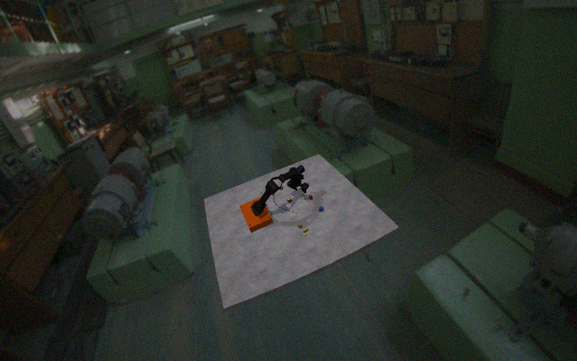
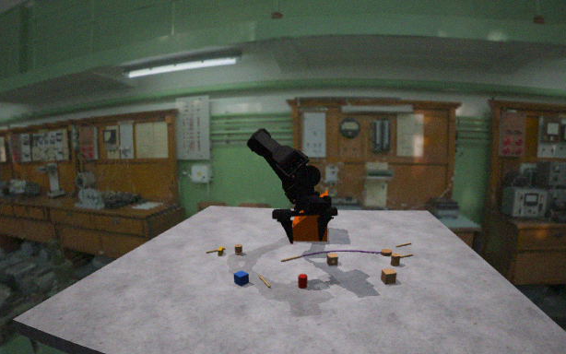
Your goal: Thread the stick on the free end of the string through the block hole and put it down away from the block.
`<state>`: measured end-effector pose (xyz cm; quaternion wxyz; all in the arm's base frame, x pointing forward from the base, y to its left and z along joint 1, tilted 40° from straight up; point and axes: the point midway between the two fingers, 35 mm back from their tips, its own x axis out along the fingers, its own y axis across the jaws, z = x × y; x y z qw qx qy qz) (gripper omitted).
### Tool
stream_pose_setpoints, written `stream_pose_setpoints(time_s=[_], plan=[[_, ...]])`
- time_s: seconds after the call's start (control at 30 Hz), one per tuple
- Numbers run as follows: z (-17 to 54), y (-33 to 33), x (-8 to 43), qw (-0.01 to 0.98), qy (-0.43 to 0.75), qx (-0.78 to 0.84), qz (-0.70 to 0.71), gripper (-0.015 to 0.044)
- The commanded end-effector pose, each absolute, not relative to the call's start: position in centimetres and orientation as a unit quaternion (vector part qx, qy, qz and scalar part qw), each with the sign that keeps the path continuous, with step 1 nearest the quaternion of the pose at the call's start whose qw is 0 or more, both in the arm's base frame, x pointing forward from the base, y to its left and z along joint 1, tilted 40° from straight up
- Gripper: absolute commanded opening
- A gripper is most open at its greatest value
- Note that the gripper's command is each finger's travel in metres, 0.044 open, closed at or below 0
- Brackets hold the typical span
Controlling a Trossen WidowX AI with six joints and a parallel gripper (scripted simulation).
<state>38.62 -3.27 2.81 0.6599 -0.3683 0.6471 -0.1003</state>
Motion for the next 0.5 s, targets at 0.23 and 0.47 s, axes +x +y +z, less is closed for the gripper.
stream_pose_setpoints(time_s=[0.23, 0.47], plan=[[-6.2, 1.3, 30.5, 0.276, 0.646, -0.628, 0.334, 0.0440], [-6.8, 1.5, 29.7, 0.236, 0.632, -0.638, 0.370, 0.0440]])
